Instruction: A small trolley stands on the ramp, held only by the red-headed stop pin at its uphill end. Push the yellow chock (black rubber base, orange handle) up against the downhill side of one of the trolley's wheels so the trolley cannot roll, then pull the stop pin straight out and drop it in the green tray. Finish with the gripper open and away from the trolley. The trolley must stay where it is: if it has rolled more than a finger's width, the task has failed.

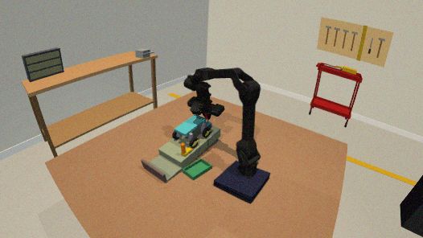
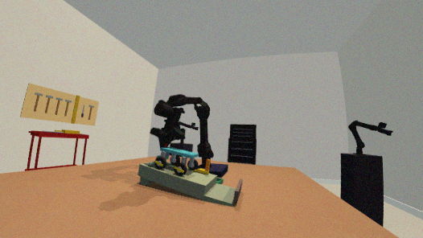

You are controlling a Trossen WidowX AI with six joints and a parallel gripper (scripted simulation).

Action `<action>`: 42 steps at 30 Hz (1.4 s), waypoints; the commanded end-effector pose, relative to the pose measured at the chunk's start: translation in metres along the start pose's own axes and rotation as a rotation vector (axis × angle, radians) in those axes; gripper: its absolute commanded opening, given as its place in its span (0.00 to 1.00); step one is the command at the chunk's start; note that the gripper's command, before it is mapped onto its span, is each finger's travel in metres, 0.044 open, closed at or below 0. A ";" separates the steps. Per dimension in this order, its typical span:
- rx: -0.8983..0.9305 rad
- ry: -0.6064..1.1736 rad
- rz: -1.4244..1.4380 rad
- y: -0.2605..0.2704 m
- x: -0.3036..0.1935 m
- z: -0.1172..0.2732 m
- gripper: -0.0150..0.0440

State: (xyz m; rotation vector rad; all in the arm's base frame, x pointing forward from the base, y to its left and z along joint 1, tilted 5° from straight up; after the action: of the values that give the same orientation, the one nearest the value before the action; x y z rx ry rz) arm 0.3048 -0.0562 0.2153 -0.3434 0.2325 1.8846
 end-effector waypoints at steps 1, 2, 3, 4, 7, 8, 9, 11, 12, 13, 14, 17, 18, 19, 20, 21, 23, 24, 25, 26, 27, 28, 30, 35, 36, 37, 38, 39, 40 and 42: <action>-0.002 0.005 -0.005 0.000 -0.001 0.005 0.25; -0.002 0.005 -0.005 0.000 -0.001 0.005 0.25; -0.002 0.005 -0.005 0.000 -0.001 0.006 0.25; -0.002 0.004 -0.005 0.000 -0.001 0.007 0.25; -0.002 0.004 -0.005 0.000 -0.002 0.009 0.25; -0.002 0.004 -0.005 0.000 -0.002 0.010 0.25; -0.002 0.004 -0.005 0.000 -0.002 0.010 0.25; -0.002 0.004 -0.005 0.000 -0.002 0.012 0.25; -0.002 0.004 -0.005 0.000 -0.002 0.012 0.25; -0.002 0.004 -0.005 0.000 -0.002 0.013 0.25; -0.002 0.004 -0.005 0.000 -0.002 0.014 0.25; -0.002 0.004 -0.005 0.000 -0.002 0.016 0.25; -0.002 0.004 -0.005 0.000 -0.002 0.016 0.25; -0.002 0.004 -0.005 0.000 -0.002 0.017 0.25; -0.002 0.004 -0.005 0.000 -0.002 0.018 0.25; -0.002 0.004 -0.005 0.000 -0.002 0.018 0.25; -0.002 0.004 -0.005 0.000 -0.003 0.020 0.25; -0.002 0.004 -0.005 0.000 -0.003 0.020 0.25; -0.002 0.004 -0.005 0.000 -0.003 0.021 0.25; -0.002 0.004 -0.005 0.000 -0.003 0.021 0.25; -0.002 0.004 -0.005 0.000 -0.004 0.022 0.25; -0.002 0.004 -0.005 0.000 -0.004 0.023 0.25; -0.002 0.004 -0.005 0.000 -0.005 0.024 0.25; -0.002 0.004 -0.005 0.000 -0.006 0.027 0.25; -0.002 0.004 -0.005 0.000 -0.007 0.028 0.25; -0.002 0.004 -0.005 0.000 -0.007 0.027 0.25; -0.002 0.005 -0.005 0.001 -0.009 0.026 0.25; -0.002 0.005 -0.005 0.002 -0.011 0.026 0.25; -0.002 0.005 -0.005 0.003 -0.014 0.025 0.25; -0.001 0.005 -0.005 0.003 -0.017 0.025 0.25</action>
State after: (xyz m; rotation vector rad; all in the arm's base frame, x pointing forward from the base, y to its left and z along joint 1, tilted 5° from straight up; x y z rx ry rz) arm 0.3026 -0.0591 0.2417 -0.3408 0.2343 1.8817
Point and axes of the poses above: the point midway between the two fingers, 35 mm back from their tips, its own z axis back along the fingers, its own y axis across the jaws, x = y × z, the point moved 4 cm from there along z, back along the fingers, and after that the axes turned 14 degrees about z, right-handed, at the moved point
